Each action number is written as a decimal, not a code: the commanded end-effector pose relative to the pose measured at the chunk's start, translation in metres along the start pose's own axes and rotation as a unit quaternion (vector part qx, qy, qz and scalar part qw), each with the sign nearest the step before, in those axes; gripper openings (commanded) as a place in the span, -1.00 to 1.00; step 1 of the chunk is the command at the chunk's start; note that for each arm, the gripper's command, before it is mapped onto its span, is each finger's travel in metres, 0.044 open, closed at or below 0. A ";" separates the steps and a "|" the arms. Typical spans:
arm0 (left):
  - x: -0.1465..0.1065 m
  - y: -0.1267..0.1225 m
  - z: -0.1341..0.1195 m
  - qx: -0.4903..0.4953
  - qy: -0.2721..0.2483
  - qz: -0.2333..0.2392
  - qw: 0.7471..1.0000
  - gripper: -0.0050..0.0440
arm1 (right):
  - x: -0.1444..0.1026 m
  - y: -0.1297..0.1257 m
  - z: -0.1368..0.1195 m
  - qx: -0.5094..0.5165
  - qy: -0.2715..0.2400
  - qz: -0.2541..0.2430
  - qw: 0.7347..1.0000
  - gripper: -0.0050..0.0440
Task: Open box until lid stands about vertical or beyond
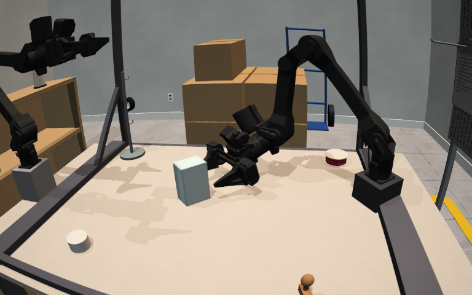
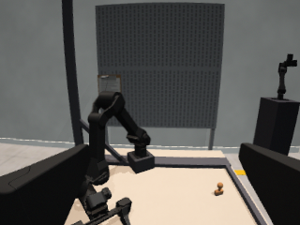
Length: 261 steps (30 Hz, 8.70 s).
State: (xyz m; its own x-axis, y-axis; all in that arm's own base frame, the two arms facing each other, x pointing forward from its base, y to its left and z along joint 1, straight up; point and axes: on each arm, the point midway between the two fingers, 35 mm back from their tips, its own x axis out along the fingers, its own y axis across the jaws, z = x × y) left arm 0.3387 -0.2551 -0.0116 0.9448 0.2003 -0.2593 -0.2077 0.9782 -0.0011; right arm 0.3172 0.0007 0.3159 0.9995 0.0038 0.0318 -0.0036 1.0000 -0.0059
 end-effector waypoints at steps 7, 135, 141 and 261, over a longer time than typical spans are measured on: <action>0.007 -0.004 0.011 -0.011 -0.005 -0.003 1.000 1.00 | -0.001 -0.001 0.007 0.003 -0.009 -0.002 1.000 1.00; 0.042 -0.004 0.022 -0.011 -0.007 -0.004 1.000 0.20 | 0.192 0.078 -0.276 0.712 -0.015 -0.370 0.597 -0.59; 0.042 -0.004 0.022 -0.011 -0.007 -0.004 1.000 0.20 | 0.193 0.078 -0.282 0.712 -0.015 -0.370 0.597 -0.59; 0.042 -0.004 0.022 -0.011 -0.007 -0.004 1.000 0.20 | 0.153 0.107 -0.283 0.714 -0.020 -0.366 0.596 -0.59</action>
State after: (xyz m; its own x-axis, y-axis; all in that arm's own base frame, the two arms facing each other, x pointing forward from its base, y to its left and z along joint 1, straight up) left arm 0.3818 -0.2457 -0.0115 0.9445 0.2028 -0.2586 -0.2105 0.9776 -0.0021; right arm 0.4750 0.1047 0.0270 0.7370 -0.4690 -0.4867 0.4071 -0.2668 0.8736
